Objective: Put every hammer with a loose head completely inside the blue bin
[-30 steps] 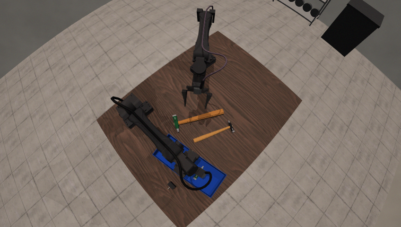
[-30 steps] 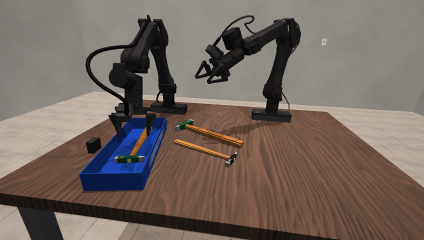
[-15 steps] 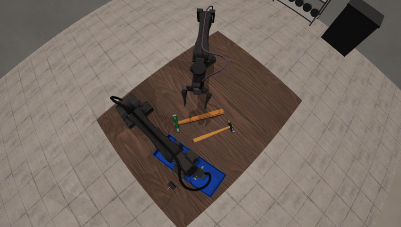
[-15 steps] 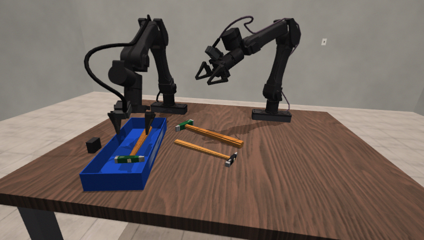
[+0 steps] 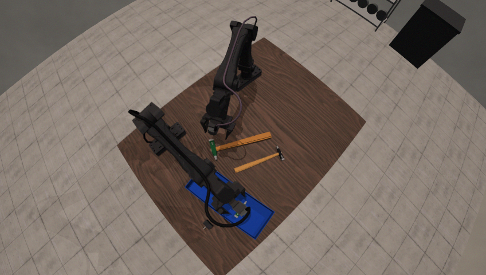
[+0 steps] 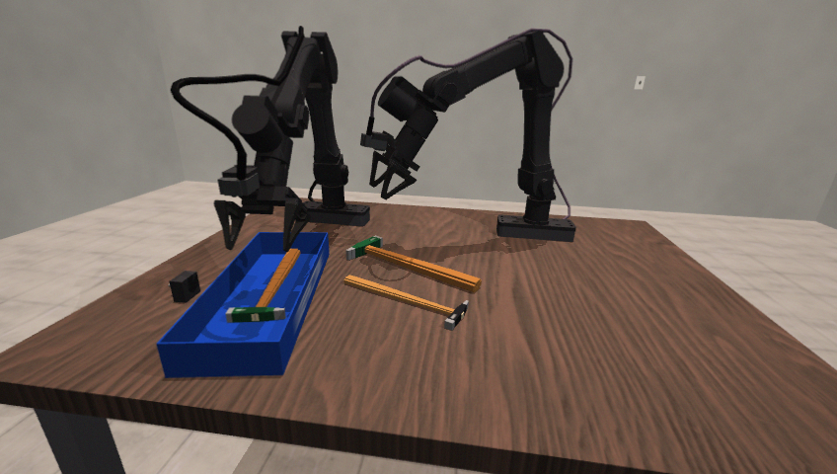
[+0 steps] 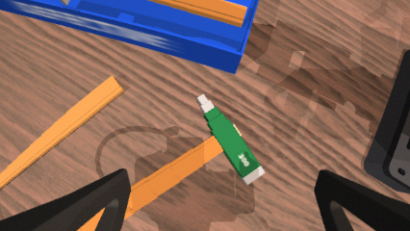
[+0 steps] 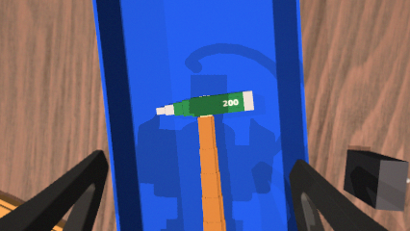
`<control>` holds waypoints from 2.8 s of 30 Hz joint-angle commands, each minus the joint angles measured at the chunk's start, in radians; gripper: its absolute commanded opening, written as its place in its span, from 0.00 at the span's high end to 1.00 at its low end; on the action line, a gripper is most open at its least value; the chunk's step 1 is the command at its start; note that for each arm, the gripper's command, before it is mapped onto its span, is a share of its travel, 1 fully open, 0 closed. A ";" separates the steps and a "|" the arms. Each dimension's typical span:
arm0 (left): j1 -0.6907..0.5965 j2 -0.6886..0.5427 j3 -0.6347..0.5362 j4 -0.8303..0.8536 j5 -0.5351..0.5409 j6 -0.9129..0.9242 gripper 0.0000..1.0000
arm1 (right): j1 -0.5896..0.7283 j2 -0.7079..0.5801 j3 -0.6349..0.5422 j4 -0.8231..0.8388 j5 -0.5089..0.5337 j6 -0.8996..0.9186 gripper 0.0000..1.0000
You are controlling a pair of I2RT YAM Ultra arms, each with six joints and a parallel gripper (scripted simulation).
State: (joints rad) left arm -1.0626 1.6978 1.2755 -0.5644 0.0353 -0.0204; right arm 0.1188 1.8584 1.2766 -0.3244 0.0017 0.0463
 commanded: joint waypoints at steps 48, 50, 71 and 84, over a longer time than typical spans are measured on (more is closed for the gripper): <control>0.514 0.093 0.117 -0.190 0.000 0.003 0.00 | -0.082 -0.748 -0.262 0.319 0.013 -0.054 0.00; 0.564 0.116 0.144 -0.194 -0.001 0.004 0.00 | -0.096 -0.786 -0.245 0.331 0.005 -0.056 0.00; 0.662 0.189 0.239 -0.211 0.001 -0.003 0.00 | -0.119 -0.813 -0.225 0.329 -0.002 -0.046 0.00; 0.658 0.180 0.229 -0.199 0.001 -0.001 0.00 | -0.119 -0.813 -0.225 0.329 -0.002 -0.046 0.00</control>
State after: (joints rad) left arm -0.4061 1.8767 1.4784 -0.7616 0.0341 -0.0212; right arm 0.0025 1.0462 1.0428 0.0078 0.0048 0.0036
